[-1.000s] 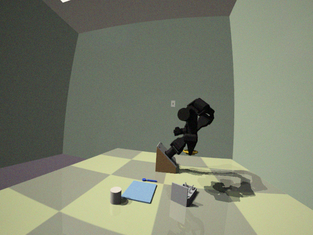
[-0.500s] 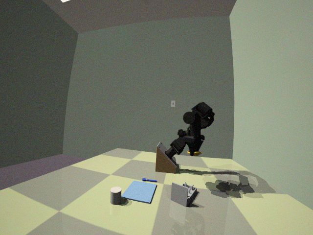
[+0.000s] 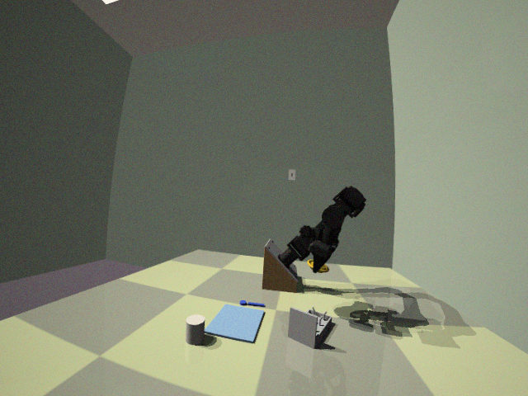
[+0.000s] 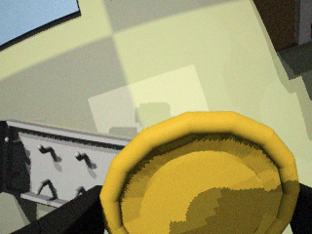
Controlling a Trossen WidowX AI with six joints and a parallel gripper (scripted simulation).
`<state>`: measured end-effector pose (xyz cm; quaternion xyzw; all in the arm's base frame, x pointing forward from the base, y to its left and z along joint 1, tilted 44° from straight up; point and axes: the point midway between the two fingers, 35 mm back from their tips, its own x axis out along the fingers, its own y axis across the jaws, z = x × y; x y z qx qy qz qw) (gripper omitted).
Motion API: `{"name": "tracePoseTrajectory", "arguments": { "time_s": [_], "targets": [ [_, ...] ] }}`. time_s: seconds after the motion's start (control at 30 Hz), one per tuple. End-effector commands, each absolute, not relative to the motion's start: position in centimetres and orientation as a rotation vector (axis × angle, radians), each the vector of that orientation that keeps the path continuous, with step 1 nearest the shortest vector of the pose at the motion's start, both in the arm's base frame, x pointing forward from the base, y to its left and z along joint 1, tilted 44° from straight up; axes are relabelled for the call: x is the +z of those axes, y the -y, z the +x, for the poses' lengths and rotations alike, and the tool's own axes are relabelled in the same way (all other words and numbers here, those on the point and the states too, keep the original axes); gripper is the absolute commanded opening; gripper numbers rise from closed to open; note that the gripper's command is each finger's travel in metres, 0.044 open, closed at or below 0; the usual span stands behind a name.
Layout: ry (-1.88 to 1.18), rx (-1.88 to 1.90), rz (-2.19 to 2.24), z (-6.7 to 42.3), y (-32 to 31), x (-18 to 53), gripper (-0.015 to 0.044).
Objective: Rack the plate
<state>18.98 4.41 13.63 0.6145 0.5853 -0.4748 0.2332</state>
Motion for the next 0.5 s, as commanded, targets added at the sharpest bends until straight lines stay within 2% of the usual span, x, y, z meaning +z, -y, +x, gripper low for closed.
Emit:
{"name": "tracePoseTrajectory", "arguments": {
  "time_s": [0.0, 0.47],
  "targets": [
    [-1.567, -1.317, 1.577, 18.6, -4.5, 12.5, 0.0],
    [-1.399, -1.285, 1.259, 18.1, -4.6, 9.4, 0.0]
  ]
}}
